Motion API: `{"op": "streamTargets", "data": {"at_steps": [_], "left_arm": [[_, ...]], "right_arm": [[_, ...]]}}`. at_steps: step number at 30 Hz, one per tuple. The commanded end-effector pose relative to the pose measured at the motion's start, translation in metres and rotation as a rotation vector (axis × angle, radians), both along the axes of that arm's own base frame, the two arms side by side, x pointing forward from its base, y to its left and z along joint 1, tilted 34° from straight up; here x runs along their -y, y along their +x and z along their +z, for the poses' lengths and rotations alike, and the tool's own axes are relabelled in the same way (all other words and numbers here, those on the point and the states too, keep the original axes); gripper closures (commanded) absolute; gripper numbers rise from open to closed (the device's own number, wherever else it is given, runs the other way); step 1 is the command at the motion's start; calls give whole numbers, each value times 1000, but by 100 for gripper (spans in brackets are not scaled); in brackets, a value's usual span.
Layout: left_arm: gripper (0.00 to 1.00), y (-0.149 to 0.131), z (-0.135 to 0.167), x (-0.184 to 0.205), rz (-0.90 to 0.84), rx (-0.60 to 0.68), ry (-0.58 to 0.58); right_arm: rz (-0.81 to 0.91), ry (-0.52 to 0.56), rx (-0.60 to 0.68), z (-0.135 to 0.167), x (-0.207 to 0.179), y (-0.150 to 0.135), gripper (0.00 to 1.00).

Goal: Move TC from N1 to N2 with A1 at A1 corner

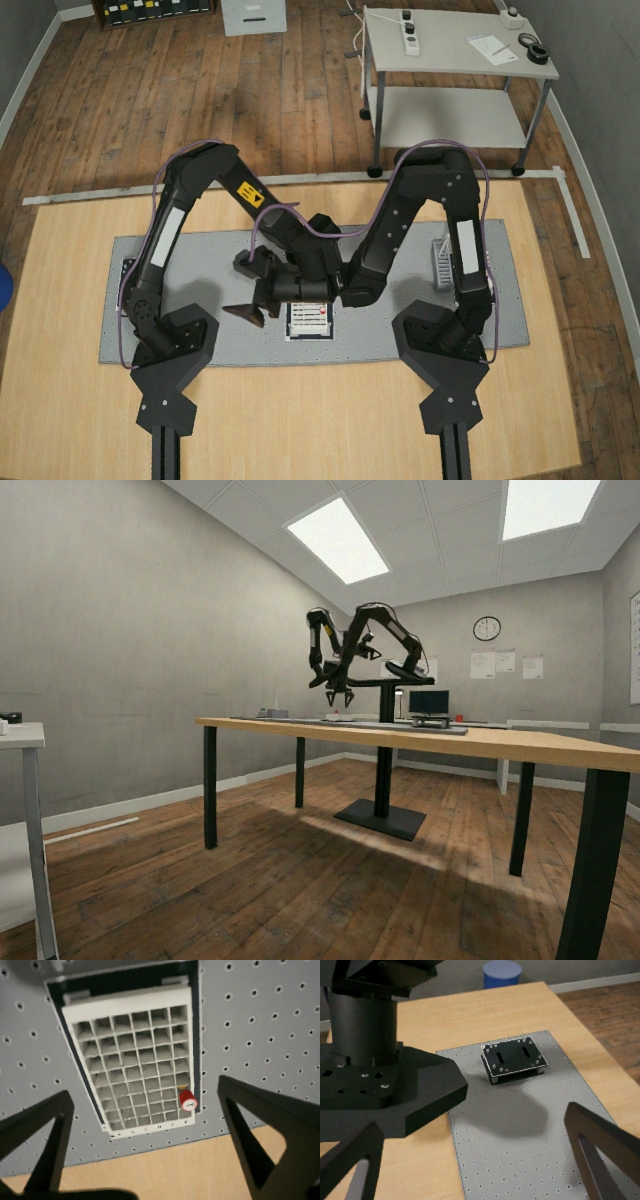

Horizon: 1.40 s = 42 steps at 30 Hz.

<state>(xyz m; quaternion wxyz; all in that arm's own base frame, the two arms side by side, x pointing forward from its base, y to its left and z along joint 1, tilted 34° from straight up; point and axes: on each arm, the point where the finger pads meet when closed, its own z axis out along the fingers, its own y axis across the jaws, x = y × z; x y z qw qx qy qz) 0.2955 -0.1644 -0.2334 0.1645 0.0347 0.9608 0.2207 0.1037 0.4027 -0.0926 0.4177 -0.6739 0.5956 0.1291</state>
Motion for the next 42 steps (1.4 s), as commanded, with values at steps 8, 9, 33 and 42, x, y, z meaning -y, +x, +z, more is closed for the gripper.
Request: {"op": "streamTargets", "data": {"at_steps": [8, 9, 33, 42], "left_arm": [[0, -8, -6, 2, 69, -1, 37], [0, -8, -7, 2, 69, -1, 37], [0, 4, -32, -13, 68, 11, 36], [0, 8, -44, -19, 67, 11, 37]], "right_arm": [[22, 39, 5, 9, -8, -5, 0], [22, 39, 5, 9, -8, -5, 0], [22, 39, 5, 9, -8, -5, 0], [22, 39, 5, 9, -8, -5, 0]]}}
